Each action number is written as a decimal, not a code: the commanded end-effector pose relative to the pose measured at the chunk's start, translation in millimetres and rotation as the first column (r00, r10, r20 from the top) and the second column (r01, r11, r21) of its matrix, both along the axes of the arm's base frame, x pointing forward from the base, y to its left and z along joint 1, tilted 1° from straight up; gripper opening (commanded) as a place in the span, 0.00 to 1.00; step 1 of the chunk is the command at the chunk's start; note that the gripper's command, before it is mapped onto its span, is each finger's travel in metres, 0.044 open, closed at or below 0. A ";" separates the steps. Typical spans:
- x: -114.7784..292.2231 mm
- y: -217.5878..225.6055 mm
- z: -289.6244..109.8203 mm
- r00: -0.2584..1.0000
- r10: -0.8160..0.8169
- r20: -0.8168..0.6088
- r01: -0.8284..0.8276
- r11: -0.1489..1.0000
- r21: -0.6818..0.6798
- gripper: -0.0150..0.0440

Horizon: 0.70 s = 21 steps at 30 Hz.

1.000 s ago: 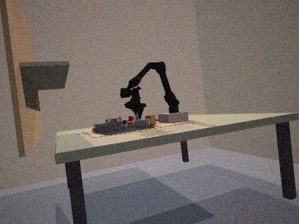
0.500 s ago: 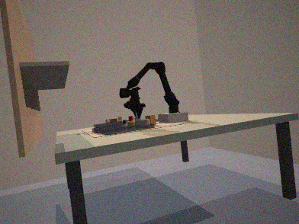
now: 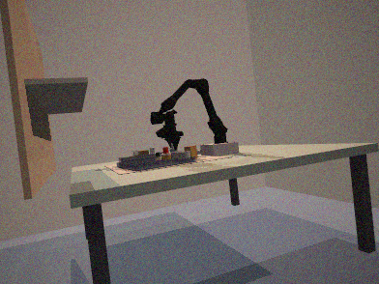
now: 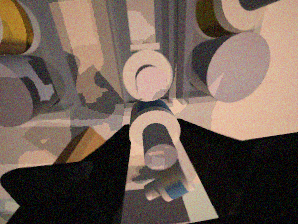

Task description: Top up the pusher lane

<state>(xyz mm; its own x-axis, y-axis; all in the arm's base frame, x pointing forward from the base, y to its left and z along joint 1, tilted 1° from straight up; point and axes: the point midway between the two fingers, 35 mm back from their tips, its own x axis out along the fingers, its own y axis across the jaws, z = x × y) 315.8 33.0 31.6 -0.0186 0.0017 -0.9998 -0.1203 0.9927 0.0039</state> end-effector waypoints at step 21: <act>18.0 2.6 5.0 1.000 0.002 0.030 -0.003 1.000 0.006 0.25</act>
